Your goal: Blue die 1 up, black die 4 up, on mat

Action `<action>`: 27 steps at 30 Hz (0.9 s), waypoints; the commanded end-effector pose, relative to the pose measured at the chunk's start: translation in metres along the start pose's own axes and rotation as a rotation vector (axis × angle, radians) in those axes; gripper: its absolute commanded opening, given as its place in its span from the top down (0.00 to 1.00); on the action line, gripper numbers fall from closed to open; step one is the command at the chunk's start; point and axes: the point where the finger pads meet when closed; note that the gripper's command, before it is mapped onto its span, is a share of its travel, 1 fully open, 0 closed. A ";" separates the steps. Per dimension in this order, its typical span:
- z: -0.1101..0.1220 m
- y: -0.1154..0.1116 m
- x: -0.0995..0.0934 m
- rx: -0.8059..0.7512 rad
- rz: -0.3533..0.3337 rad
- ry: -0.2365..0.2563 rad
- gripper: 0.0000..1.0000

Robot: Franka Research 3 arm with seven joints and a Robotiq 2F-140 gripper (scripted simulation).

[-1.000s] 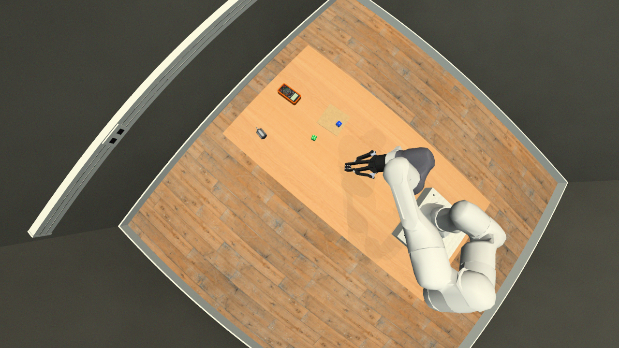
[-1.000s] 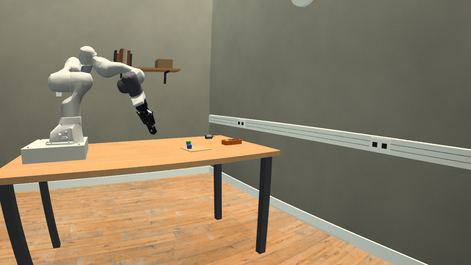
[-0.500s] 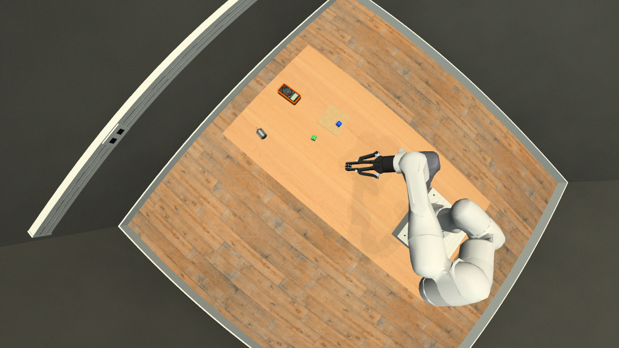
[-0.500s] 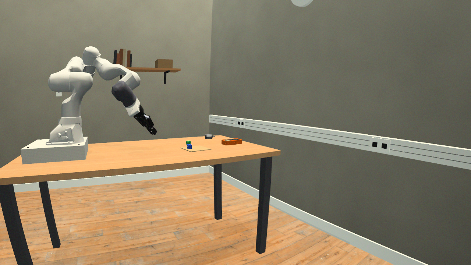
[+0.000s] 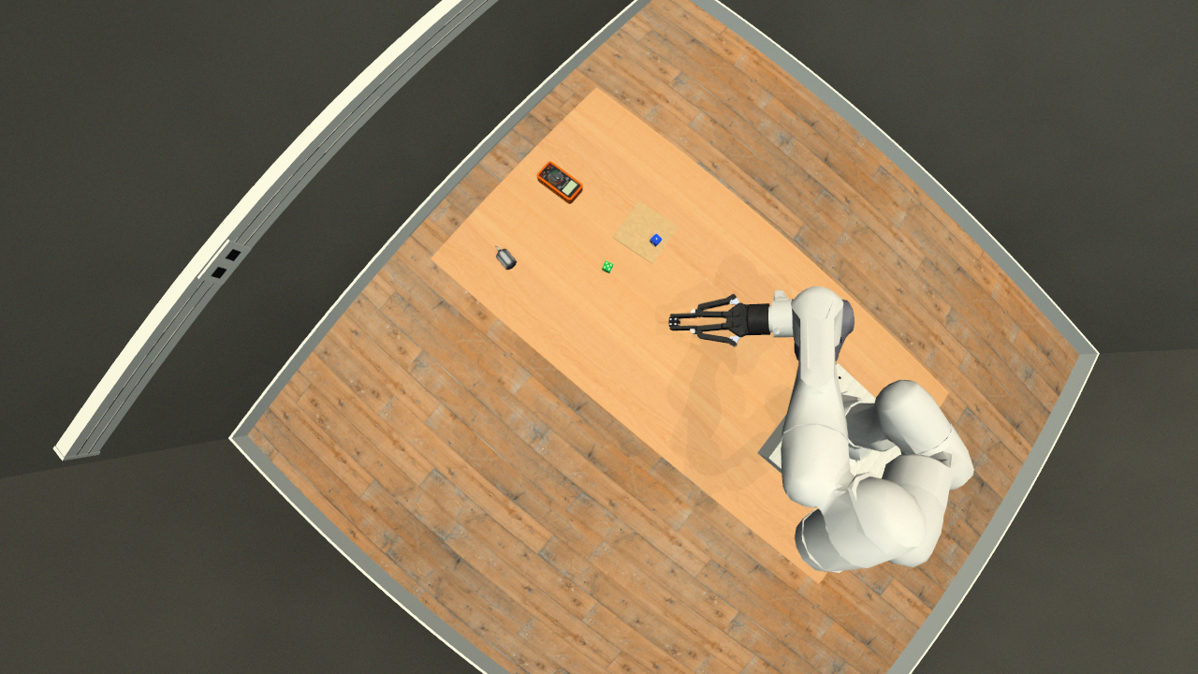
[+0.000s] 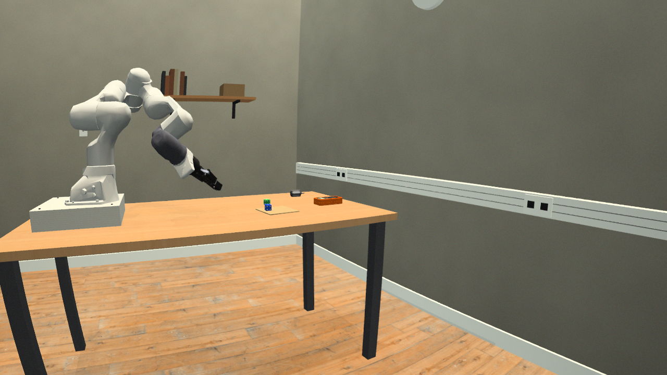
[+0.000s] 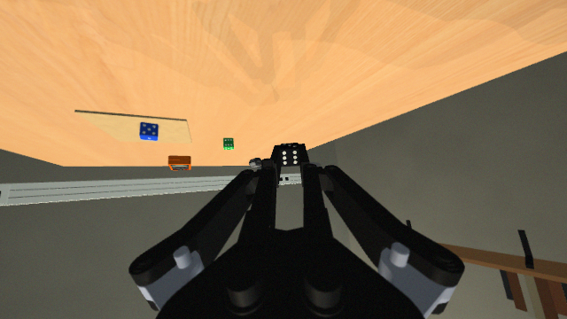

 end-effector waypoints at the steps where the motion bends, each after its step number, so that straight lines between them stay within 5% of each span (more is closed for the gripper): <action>1: 0.008 -0.009 0.004 -0.079 -0.045 -0.032 0.79; 16: 0.005 0.009 0.015 -0.081 -0.046 -0.031 0.79; 27: 0.001 0.043 0.035 -0.081 -0.046 -0.031 0.79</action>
Point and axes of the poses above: the point where the finger pads meet when closed, its own x axis out along the fingers, its own z axis across the jaws, y = z × x, and after that the axes turned 2 degrees about x, right-handed
